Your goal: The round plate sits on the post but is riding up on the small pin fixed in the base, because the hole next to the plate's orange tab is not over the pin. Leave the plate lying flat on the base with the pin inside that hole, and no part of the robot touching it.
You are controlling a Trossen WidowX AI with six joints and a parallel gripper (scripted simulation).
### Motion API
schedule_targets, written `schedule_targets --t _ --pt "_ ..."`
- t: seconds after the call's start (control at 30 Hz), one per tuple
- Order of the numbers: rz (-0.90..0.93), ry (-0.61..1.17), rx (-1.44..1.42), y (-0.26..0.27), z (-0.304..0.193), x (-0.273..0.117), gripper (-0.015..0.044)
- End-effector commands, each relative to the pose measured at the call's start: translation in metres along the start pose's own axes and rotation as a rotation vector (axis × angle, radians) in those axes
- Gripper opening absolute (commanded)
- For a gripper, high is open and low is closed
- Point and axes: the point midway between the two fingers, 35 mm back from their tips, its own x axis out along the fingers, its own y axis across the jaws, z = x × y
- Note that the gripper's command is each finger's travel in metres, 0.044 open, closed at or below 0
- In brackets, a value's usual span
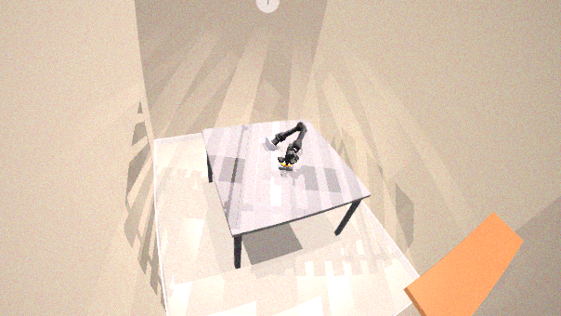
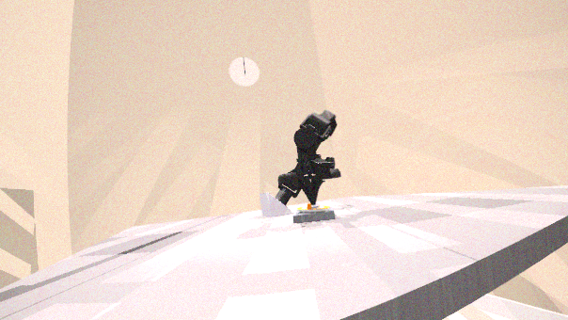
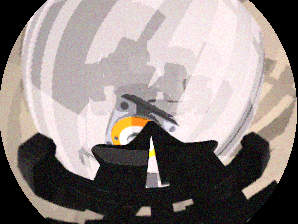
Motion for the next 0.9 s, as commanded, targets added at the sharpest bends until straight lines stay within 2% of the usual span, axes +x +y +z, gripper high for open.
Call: schedule_targets --t 0.0,0.87 --pt "0.003 0.004 0.002 -0.007 -0.006 0.002 0.0" --pt "0.002 0.005 0.002 -0.025 -0.026 0.003 0.0"
